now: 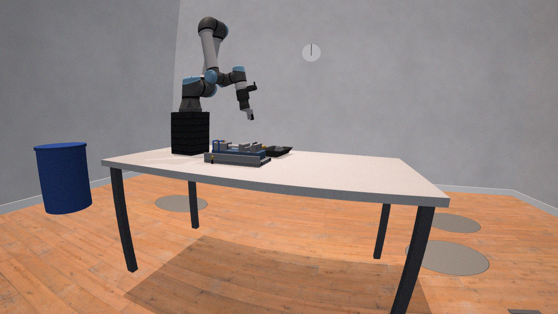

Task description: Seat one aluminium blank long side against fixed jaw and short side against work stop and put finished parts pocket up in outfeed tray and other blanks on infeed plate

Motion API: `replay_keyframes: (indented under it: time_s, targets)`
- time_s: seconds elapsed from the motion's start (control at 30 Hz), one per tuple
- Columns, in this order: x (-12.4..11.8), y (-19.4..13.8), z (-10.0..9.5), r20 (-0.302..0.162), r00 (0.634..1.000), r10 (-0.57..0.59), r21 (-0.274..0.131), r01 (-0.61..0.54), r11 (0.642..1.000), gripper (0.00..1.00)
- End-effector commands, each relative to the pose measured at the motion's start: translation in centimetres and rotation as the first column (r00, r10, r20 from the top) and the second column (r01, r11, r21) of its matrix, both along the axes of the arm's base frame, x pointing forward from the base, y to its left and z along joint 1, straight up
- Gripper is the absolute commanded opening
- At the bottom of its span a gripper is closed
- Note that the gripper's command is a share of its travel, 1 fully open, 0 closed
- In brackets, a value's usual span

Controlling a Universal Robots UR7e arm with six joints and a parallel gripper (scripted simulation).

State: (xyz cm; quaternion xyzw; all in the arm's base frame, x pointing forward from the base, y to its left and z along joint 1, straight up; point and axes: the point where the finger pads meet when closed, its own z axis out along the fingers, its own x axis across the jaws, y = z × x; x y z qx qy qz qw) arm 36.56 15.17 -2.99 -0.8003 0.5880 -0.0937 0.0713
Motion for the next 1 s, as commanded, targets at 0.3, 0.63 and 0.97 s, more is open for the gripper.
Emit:
replay_keyframes:
  time_s: [0.3, 0.63, 0.97]
  targets:
    - [-8.1, 5.3, -2.2, -0.160, 0.985, -0.065, 0.018, 0.069, 0.997, 1.00]
    - [-12.2, 6.8, -3.0, -0.224, 0.970, -0.092, 0.002, 0.095, 0.995, 1.00]
    - [-12.6, 6.9, -3.1, -0.232, 0.968, -0.096, -0.002, 0.098, 0.995, 1.00]
